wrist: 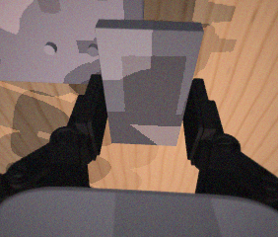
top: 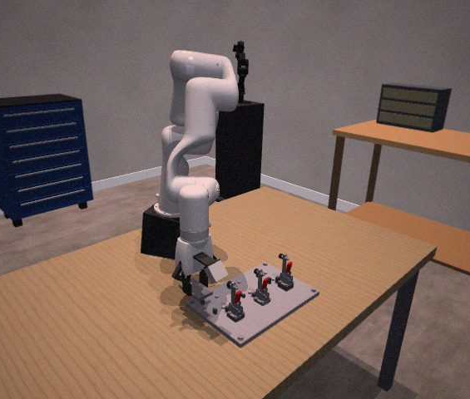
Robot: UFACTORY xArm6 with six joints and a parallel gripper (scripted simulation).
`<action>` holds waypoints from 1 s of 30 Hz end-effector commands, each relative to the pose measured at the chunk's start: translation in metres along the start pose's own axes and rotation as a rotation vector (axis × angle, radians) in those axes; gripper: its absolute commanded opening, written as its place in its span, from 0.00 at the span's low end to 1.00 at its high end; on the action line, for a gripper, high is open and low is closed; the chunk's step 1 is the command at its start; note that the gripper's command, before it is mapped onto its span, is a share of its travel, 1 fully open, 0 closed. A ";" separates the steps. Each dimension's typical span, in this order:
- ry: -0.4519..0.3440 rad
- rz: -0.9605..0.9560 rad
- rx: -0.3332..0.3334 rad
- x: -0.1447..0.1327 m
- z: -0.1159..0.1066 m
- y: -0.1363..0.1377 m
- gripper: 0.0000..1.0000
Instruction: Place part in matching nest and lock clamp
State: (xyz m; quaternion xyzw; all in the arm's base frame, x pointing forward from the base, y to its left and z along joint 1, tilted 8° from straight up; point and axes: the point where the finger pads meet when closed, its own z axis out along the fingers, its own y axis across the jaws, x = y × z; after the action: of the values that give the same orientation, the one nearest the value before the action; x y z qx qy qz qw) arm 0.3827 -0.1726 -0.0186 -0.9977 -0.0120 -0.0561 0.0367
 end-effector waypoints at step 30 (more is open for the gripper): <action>0.004 0.000 -0.005 0.003 0.006 -0.178 0.00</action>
State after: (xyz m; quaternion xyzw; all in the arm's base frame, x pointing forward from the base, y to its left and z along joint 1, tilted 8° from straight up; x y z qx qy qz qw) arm 0.3803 -0.0026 -0.0129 -0.9975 -0.0121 -0.0585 0.0378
